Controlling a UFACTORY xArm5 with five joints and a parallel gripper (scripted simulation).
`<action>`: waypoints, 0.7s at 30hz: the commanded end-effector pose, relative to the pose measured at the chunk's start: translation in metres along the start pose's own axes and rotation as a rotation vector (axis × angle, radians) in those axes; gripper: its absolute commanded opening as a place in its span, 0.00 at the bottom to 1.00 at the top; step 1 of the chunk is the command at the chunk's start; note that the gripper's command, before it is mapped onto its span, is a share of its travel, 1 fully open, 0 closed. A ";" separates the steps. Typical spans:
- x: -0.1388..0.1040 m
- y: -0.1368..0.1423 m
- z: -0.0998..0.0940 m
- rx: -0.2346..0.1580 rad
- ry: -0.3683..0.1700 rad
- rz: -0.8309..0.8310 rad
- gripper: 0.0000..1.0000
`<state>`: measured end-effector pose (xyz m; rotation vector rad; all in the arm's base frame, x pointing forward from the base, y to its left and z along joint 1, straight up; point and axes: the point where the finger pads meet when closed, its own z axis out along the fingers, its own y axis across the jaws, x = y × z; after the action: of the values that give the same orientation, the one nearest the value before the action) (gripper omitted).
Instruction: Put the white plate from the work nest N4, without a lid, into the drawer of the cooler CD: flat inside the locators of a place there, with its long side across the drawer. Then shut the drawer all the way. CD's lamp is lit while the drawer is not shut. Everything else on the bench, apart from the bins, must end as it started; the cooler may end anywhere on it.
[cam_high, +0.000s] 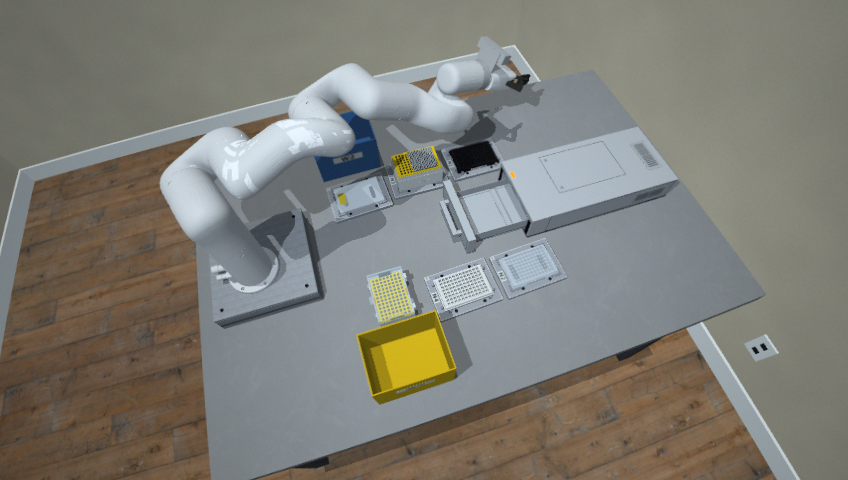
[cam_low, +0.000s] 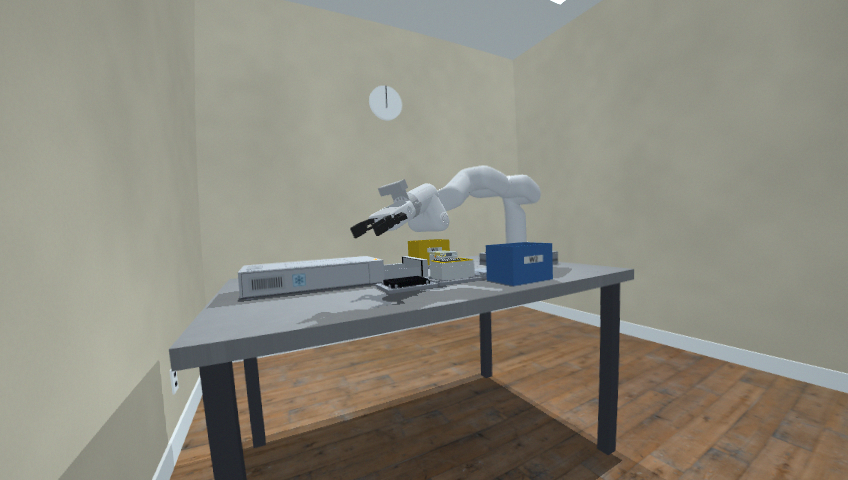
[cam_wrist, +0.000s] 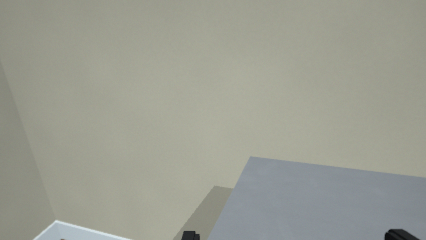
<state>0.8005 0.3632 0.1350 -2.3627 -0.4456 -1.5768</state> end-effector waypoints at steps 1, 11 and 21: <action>0.003 0.000 -0.001 0.000 0.005 0.000 1.00; 0.003 0.000 -0.001 0.000 0.005 0.000 1.00; 0.014 0.015 -0.007 -0.023 -0.052 0.006 1.00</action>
<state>0.8008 0.3603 0.1338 -2.3898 -0.4457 -1.5479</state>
